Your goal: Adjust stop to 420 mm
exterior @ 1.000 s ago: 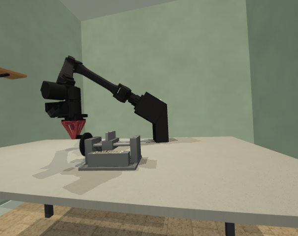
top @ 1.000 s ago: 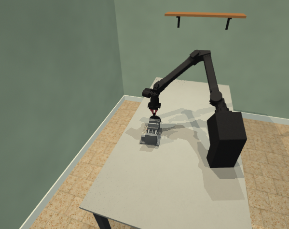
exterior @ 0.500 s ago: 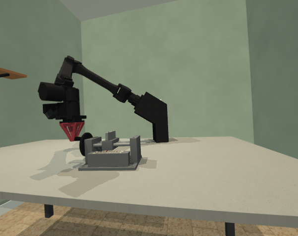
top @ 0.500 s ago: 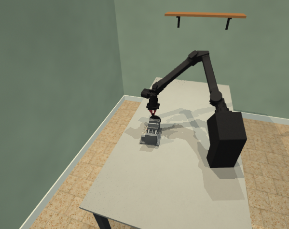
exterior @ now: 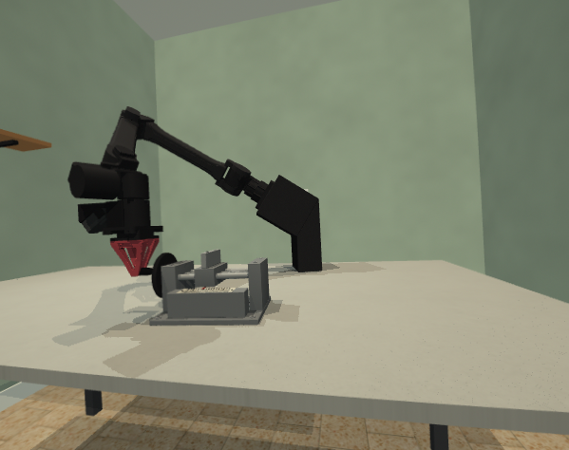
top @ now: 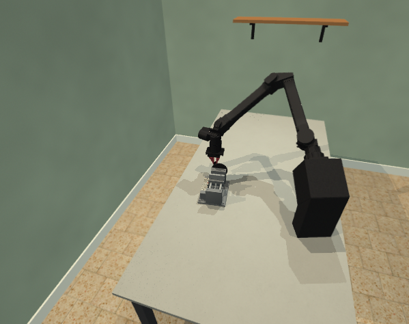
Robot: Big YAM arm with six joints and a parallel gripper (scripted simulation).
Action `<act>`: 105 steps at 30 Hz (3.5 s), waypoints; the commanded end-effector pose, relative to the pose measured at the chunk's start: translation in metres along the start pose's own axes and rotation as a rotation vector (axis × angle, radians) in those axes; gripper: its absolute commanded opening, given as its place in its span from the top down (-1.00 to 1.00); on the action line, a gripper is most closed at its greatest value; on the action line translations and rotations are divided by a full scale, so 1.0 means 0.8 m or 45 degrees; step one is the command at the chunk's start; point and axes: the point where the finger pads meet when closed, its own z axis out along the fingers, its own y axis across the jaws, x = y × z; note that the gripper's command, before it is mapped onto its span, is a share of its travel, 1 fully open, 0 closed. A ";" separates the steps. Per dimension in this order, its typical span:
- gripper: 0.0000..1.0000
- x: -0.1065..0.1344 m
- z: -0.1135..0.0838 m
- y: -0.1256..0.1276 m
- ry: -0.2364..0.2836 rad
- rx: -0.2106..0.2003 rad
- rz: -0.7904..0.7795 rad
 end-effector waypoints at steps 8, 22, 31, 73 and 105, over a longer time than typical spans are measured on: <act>0.87 -0.011 0.024 0.021 -0.009 -0.025 0.027; 0.87 -0.003 0.042 0.008 -0.003 -0.013 0.010; 0.87 -0.007 0.051 0.008 -0.006 -0.018 0.017; 0.87 -0.008 0.071 -0.039 -0.009 -0.015 0.016; 0.87 -0.017 0.062 -0.057 -0.018 -0.020 0.032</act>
